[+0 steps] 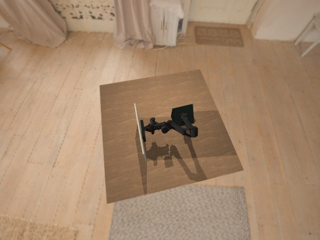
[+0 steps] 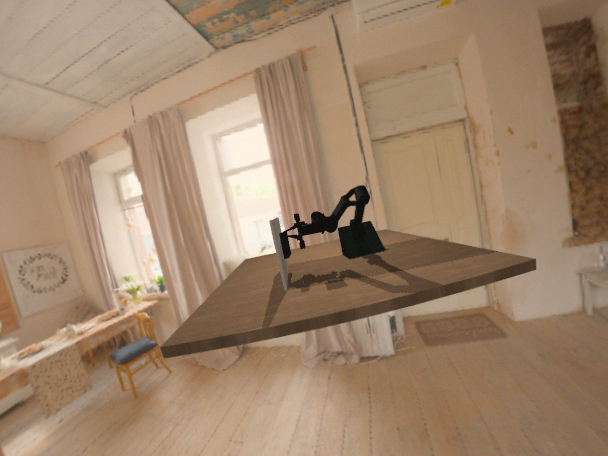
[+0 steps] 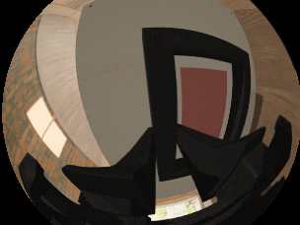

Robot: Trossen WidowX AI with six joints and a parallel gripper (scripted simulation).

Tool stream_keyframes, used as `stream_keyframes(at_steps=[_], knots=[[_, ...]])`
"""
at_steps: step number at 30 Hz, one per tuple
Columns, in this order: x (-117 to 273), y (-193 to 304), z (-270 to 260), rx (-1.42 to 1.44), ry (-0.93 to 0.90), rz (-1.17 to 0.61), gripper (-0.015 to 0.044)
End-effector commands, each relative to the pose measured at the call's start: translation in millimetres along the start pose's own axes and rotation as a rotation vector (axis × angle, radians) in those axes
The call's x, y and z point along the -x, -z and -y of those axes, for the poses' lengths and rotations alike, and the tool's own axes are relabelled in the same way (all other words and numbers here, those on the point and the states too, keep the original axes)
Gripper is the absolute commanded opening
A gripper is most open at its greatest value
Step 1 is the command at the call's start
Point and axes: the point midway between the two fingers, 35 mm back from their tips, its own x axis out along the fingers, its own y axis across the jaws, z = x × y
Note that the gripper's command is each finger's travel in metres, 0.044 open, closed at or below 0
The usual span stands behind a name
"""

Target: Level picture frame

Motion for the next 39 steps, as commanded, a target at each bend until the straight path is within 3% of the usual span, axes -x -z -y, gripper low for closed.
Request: stream_keyframes(at_steps=[1, 13, 23, 28, 39], knots=[[-0.1, 1.0, 0.0, 0.032, 0.001, -0.004, 0.0000], [-0.1, 1.1, -0.4, 0.085, 0.000, -0.004, 0.0000], [0.0, 0.0, -0.4, 0.068, -0.001, 0.000, 0.0260], [5.5, 1.6, -1.3, 0.049, -0.001, -0.001, 0.0260], [94.9, 4.3, 2.8, -0.270, 0.014, -0.015, 0.0260]])
